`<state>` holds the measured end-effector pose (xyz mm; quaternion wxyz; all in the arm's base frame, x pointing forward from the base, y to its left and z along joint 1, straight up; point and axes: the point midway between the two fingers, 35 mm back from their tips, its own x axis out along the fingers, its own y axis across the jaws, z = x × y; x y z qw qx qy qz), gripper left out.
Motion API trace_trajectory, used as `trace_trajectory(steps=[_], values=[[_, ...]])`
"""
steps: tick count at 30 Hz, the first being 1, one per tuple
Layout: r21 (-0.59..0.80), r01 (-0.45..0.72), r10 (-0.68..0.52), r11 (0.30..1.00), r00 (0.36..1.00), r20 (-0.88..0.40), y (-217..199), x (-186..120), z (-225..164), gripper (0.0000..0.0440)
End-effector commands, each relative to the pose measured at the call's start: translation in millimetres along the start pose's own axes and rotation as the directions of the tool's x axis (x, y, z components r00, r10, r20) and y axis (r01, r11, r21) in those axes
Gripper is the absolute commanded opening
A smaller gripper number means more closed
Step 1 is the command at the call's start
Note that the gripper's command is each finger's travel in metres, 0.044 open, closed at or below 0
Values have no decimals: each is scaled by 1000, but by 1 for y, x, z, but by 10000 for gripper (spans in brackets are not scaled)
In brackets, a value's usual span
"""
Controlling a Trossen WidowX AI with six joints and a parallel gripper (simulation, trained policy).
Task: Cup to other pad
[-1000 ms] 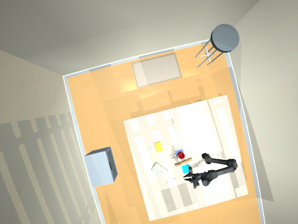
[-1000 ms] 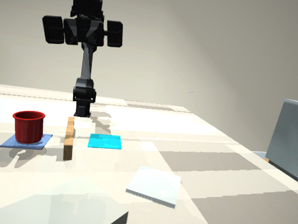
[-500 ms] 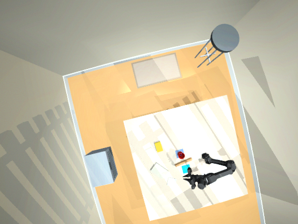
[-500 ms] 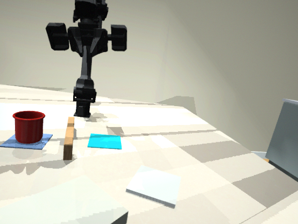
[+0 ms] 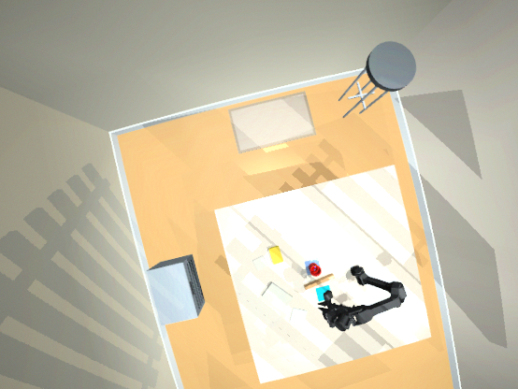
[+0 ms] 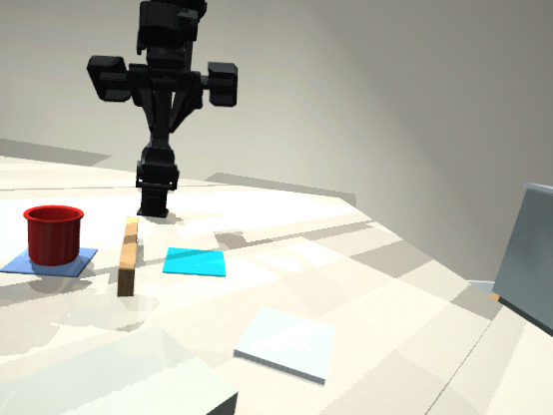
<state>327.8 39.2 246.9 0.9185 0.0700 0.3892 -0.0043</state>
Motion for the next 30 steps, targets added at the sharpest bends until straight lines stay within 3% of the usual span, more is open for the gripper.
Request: trace_trajectory(steps=[1,15,30], values=[[0,16,-16,1000,999,-45,-1,2,-2,100],[-48,78,-88,996,959,-271,-12,10,-22,115],[-140,112,-166,984,859,-485,-35,15,-43,103]])
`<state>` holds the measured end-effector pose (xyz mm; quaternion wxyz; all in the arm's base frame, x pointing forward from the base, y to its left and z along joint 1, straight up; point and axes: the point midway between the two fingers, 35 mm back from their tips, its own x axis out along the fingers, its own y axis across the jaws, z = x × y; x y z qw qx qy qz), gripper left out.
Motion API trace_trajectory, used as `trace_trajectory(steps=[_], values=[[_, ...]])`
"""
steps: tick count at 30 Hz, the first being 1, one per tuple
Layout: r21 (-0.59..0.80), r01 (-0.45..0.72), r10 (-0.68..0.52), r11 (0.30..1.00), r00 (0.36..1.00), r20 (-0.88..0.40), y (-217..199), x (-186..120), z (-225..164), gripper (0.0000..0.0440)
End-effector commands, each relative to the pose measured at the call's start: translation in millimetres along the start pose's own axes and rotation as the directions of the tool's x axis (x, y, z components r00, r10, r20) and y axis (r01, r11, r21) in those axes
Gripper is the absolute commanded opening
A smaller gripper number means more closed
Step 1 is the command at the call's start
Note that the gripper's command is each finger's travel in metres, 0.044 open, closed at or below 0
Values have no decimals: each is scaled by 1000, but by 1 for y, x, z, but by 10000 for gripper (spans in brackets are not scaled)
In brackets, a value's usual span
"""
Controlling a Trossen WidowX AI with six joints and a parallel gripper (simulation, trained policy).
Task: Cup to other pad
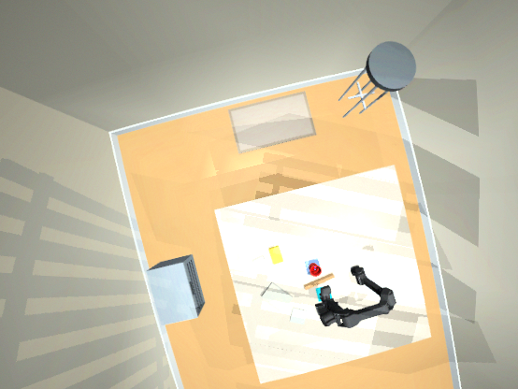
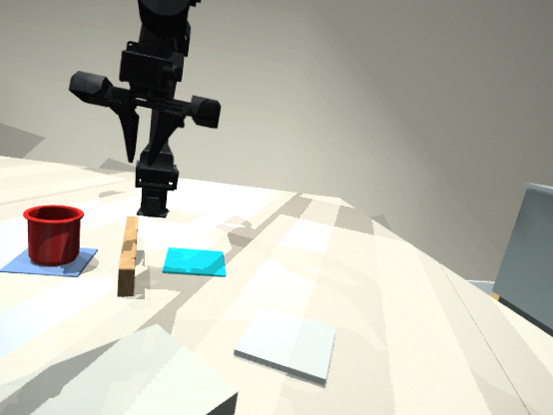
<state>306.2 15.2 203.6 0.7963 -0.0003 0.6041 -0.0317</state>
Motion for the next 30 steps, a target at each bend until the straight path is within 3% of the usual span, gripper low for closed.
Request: trace_trajectory(steps=[1,15,30], values=[[-19,14,-15,1000,999,-42,-6,3,-2,104],[-78,41,-57,996,975,-216,-32,25,-18,111],[-122,39,-75,992,950,-305,-59,61,-31,138]])
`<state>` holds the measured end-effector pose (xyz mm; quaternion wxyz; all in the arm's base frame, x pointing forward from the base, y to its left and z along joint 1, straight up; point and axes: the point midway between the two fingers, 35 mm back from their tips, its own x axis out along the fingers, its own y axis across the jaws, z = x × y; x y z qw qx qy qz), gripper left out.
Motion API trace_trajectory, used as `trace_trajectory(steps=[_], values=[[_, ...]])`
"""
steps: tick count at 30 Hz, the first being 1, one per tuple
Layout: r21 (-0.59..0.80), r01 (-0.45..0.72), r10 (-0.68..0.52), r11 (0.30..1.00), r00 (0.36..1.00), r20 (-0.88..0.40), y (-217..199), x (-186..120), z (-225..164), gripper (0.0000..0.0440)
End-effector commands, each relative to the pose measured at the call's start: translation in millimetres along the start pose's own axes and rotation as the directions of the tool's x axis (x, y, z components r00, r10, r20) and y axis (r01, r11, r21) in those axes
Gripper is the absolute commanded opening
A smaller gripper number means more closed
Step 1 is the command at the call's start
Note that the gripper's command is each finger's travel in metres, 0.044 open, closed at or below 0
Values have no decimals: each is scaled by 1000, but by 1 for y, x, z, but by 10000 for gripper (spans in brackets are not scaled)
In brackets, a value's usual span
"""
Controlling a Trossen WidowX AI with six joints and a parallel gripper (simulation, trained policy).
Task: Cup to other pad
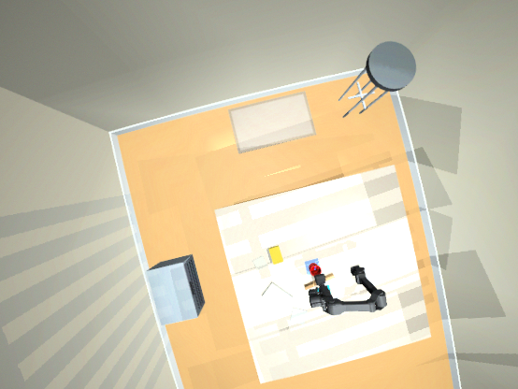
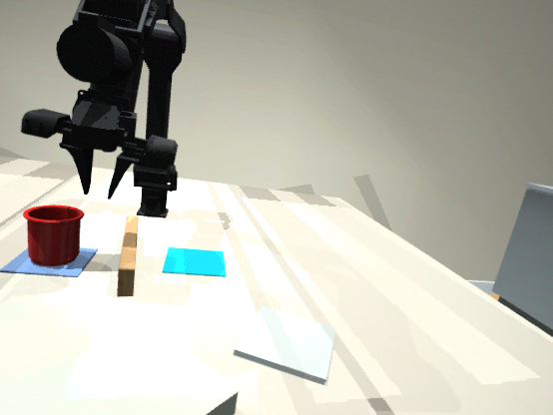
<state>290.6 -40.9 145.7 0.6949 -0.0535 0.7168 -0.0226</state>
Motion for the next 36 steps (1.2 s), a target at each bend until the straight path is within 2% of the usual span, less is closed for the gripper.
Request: trace_trajectory(steps=[1,22,24,29,36], values=[[-15,2,-2,1000,1000,-19,-5,10,-1,140],[-174,-48,32,984,995,-94,-18,80,-7,168],[-203,-54,35,978,995,-96,-18,85,-8,134],[-277,-66,37,959,993,-110,-20,94,-11,9],[-360,-76,42,930,994,-101,-20,85,-11,0]])
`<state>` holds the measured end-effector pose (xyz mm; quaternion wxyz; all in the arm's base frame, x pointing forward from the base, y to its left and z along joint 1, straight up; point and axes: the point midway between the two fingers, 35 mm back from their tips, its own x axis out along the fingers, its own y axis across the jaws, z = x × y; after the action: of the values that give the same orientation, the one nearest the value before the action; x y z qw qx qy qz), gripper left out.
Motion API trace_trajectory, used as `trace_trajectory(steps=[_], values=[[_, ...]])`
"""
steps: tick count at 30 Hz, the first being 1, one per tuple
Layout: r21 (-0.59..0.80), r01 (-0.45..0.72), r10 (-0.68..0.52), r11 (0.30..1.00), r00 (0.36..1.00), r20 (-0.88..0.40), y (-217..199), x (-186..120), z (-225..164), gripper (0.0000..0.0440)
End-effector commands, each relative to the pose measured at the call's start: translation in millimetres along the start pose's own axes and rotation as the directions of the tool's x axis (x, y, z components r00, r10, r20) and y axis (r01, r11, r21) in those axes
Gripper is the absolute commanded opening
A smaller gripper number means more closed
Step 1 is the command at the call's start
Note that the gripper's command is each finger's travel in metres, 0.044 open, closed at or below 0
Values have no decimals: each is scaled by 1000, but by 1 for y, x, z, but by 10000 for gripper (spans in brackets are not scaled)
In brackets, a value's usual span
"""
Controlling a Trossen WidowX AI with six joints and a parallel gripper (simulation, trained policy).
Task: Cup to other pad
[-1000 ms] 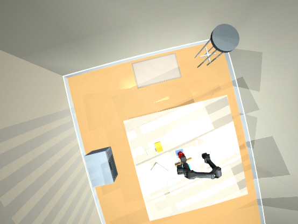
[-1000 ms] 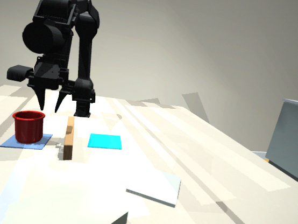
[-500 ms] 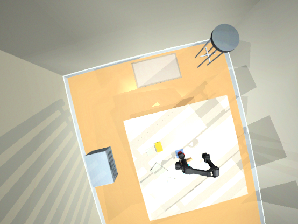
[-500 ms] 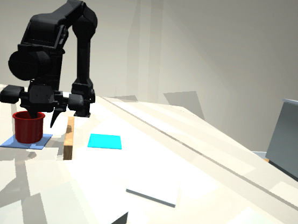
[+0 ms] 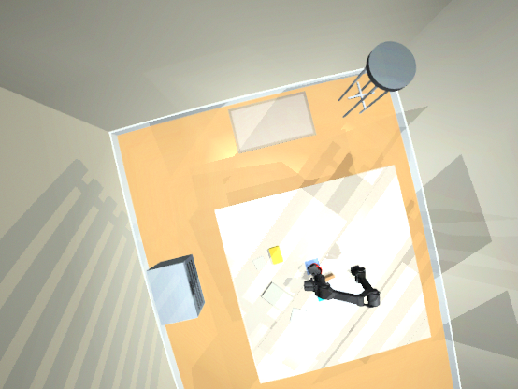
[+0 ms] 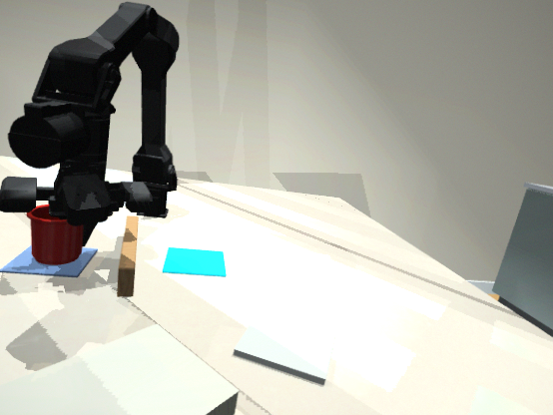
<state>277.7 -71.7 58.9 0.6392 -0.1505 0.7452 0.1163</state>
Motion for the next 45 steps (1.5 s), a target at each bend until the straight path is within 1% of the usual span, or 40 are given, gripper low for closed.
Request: trace_trajectory(steps=[1,13,24,35,45], values=[[-41,-2,2,999,1000,11,1,-7,0,0],[-138,13,-6,990,998,55,10,-39,2,1],[-203,43,-21,978,994,106,29,-64,15,0],[-276,82,-38,958,987,159,59,-78,31,0],[-336,112,-45,935,979,200,89,-83,43,0]])
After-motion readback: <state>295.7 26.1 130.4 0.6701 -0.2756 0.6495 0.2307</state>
